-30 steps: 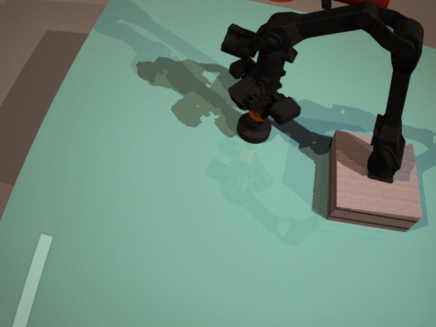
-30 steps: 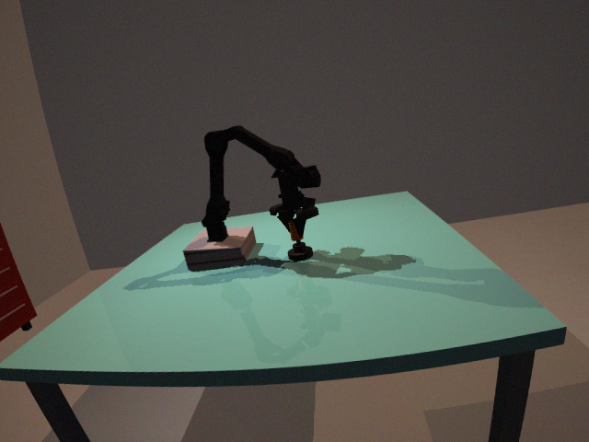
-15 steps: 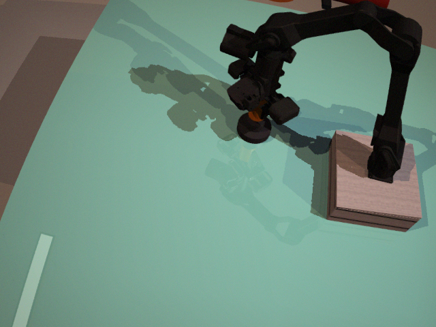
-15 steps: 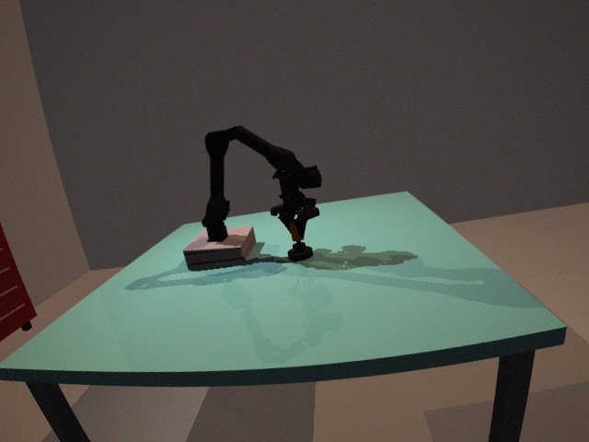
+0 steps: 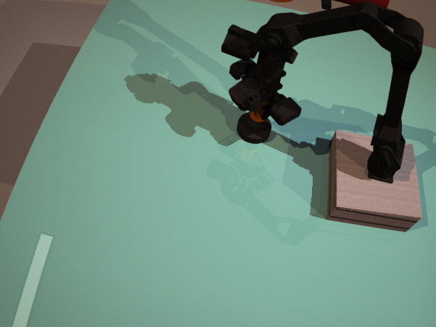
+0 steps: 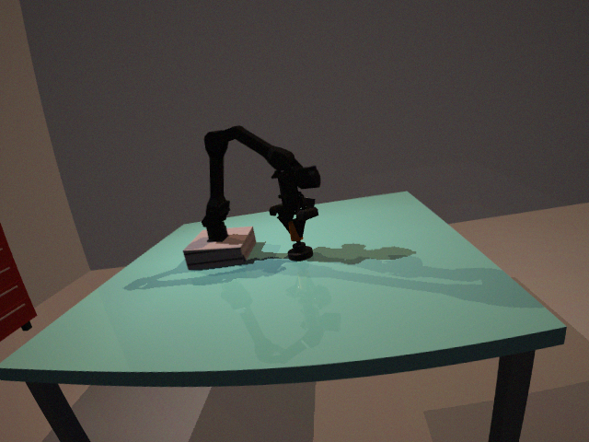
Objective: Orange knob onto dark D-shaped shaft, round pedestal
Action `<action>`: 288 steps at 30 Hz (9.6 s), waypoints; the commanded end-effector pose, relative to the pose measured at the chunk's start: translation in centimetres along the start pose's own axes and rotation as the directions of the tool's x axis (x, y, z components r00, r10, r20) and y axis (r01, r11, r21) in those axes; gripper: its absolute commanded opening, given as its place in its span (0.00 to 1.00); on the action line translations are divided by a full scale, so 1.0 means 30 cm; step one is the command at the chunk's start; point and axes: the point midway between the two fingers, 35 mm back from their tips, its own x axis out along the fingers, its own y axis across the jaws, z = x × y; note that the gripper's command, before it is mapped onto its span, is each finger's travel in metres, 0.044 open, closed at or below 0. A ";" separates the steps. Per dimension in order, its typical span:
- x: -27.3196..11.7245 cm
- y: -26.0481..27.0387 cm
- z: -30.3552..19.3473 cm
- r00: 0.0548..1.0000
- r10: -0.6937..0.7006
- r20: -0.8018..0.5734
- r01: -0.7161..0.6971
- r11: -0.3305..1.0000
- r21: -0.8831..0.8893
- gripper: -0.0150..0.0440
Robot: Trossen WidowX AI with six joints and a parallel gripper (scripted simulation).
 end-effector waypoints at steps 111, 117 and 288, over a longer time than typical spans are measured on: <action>-0.006 -0.009 0.006 1.000 -0.003 0.003 0.004 0.807 -0.591 0.25; -0.002 -0.007 0.005 1.000 -0.003 0.003 0.004 0.807 -0.591 0.25; 0.002 0.000 0.000 1.000 -0.003 0.002 0.003 0.305 -0.952 0.25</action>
